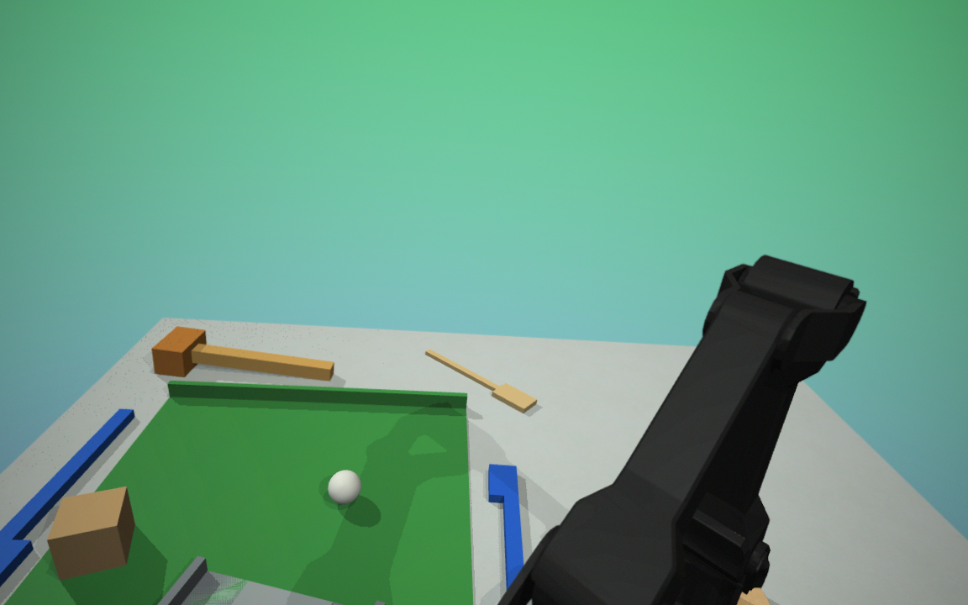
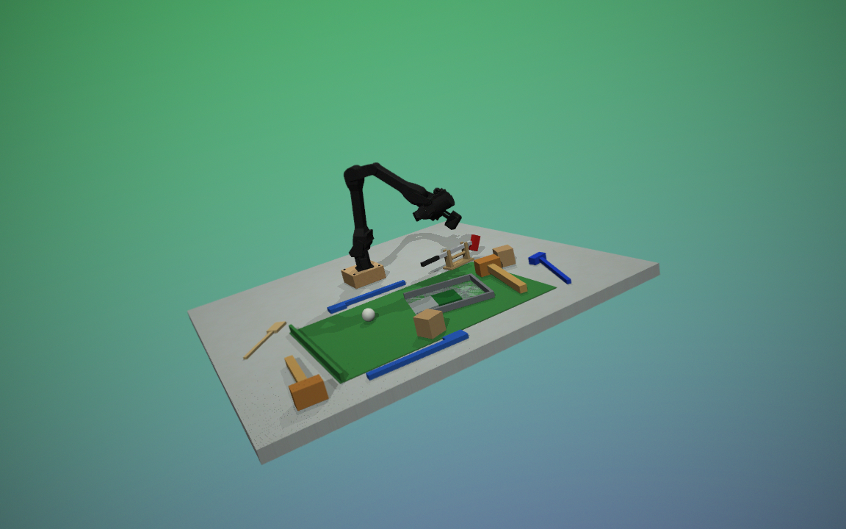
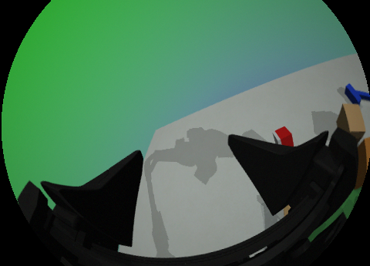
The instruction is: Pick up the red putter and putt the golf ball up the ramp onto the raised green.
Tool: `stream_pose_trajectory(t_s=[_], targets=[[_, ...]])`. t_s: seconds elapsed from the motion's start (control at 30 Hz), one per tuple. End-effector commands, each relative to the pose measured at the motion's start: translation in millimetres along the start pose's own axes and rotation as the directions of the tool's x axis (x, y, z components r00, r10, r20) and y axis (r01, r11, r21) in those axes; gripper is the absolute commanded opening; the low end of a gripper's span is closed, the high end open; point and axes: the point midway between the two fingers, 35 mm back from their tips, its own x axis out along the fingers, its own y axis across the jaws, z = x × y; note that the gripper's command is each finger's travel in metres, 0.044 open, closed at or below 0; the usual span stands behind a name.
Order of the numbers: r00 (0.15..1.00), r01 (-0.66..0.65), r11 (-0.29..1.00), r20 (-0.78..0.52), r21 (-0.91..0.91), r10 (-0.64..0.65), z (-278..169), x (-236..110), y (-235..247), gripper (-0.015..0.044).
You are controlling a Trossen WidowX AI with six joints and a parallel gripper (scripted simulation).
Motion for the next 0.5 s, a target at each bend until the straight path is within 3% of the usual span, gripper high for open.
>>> stream_pose_trajectory(t_s=[0.0,0.1,0.2,0.33,0.47], targets=[[1.000,0.012,1.000,-0.004,-0.004,-0.012,-1,-1,-2,0.0426],[0.981,0.172,0.983,-0.076,-0.071,-0.177,-12,-19,-23,0.0440],[0.910,0.339,0.925,-0.190,-0.168,-0.368,-30,-49,-45,0.0440],[0.747,0.466,0.830,-0.366,-0.307,-0.555,-58,-99,-63,0.0440],[0.529,0.480,0.763,-0.551,-0.433,-0.645,-89,-155,-64,0.0440]])
